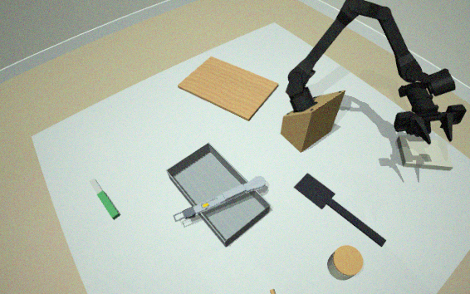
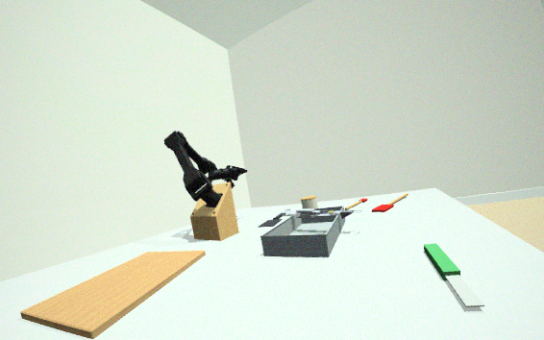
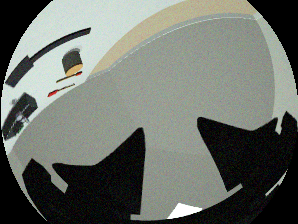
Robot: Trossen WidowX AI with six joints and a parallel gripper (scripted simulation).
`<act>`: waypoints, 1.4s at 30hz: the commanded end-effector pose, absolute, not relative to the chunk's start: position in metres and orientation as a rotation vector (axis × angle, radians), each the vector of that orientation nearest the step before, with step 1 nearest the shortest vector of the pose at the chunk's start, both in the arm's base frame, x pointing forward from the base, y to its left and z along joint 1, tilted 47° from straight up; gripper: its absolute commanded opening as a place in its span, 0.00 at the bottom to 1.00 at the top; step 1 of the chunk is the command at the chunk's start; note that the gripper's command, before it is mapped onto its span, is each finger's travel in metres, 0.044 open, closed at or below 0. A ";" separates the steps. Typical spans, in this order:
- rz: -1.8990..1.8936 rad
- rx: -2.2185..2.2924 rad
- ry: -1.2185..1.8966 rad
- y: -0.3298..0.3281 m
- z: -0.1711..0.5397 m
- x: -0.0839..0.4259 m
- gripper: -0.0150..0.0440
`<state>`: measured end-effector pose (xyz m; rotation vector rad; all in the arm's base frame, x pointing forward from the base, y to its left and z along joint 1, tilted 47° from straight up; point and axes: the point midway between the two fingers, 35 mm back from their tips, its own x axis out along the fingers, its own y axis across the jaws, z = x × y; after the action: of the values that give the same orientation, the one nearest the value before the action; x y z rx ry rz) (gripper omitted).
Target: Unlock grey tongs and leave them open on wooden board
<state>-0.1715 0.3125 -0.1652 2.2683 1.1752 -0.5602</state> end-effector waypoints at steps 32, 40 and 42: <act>-1.565 3.387 -1.893 0.278 -0.086 0.270 0.69; -1.038 2.916 -3.389 0.187 -0.060 0.351 0.69; -0.871 2.758 -3.638 0.166 -0.054 0.364 0.69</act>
<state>0.3458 0.1915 -0.0627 -1.1449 1.2309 0.4166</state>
